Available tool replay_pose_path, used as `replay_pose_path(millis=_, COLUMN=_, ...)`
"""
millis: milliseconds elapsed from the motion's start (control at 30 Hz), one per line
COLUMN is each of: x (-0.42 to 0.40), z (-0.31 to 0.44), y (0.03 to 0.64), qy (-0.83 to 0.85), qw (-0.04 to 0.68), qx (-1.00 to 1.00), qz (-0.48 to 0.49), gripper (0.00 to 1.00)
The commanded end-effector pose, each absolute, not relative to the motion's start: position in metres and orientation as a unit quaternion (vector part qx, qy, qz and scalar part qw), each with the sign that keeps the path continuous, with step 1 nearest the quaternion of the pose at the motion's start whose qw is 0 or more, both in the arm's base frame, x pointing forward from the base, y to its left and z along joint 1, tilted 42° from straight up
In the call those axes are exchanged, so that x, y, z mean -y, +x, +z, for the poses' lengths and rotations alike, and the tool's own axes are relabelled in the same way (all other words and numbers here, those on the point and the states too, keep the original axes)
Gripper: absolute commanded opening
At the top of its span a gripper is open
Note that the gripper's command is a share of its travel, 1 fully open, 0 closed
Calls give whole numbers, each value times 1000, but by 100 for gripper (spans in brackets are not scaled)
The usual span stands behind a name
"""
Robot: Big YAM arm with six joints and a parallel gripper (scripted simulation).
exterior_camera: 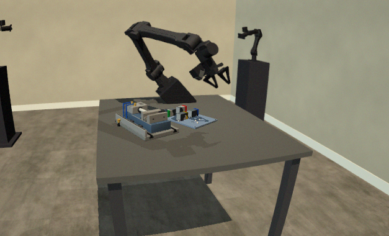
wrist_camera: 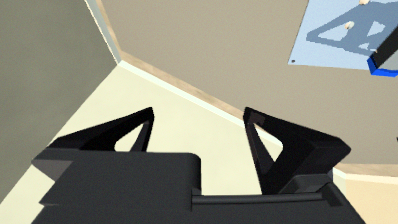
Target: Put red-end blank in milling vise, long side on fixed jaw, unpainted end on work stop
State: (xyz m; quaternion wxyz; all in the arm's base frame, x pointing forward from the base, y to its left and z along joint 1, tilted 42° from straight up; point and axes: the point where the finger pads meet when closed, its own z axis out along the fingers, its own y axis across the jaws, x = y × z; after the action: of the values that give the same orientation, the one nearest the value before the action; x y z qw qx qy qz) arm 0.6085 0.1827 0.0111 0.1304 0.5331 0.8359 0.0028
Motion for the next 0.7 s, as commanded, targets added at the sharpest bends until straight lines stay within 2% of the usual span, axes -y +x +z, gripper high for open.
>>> replay_pose_path(millis=0, x=-187, z=16, y=610, qy=531, qw=134, qx=-837, qz=7, gripper=100)
replay_pose_path(millis=567, x=-192, z=25, y=614, qy=531, qw=138, qx=-836, qz=13, gripper=100)
replay_pose_path(millis=667, x=-198, z=36, y=577, qy=527, qw=133, qx=-839, qz=-25, gripper=100)
